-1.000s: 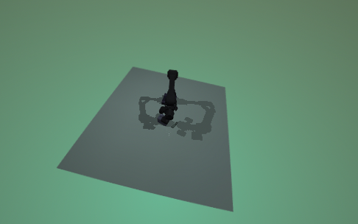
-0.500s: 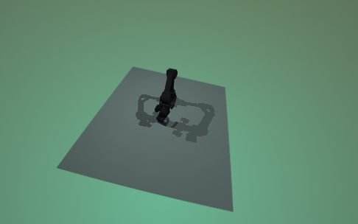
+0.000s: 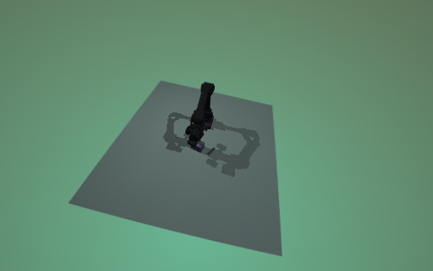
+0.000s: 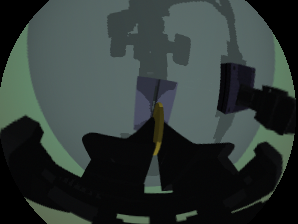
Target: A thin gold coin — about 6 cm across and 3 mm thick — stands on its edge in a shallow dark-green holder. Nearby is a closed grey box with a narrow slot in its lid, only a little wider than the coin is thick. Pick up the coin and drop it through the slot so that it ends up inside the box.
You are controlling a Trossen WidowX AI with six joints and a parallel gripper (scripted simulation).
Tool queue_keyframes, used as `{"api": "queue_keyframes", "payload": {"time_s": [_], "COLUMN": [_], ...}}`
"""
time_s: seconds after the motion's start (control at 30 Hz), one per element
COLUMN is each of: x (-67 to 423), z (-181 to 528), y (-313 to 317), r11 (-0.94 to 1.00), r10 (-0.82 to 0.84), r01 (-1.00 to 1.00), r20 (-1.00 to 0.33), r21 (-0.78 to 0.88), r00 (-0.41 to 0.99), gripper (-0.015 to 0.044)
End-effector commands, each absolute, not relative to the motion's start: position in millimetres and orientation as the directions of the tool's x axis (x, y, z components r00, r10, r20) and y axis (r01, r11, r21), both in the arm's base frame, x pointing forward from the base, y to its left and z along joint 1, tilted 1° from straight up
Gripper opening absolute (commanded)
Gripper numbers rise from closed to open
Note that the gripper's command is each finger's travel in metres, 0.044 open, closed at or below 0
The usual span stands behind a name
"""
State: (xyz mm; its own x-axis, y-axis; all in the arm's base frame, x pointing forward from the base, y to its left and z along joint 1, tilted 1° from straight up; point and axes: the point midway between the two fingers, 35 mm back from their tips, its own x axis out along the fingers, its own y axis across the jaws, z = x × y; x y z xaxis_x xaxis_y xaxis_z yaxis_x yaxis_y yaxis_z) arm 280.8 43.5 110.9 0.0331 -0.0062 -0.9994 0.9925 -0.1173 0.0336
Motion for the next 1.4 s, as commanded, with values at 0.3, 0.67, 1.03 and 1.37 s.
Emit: {"api": "queue_keyframes", "payload": {"time_s": [0.3, 0.67, 1.03, 1.37], "x": [280.7, 280.0, 280.4, 280.3], "z": [112.5, 111.9, 108.4, 104.0], "y": [40.2, 38.3, 38.7, 38.7], "r11": [-0.12, -0.117, -0.118, -0.122], "r10": [-0.008, -0.008, -0.008, -0.008], "r01": [0.992, 0.993, 0.993, 0.992], "r20": [-0.999, -1.0, -1.0, -1.0], "r21": [0.034, 0.028, 0.028, 0.027], "r00": [0.033, 0.027, 0.027, 0.027], "gripper": [0.0, 0.0, 0.0, 0.0]}}
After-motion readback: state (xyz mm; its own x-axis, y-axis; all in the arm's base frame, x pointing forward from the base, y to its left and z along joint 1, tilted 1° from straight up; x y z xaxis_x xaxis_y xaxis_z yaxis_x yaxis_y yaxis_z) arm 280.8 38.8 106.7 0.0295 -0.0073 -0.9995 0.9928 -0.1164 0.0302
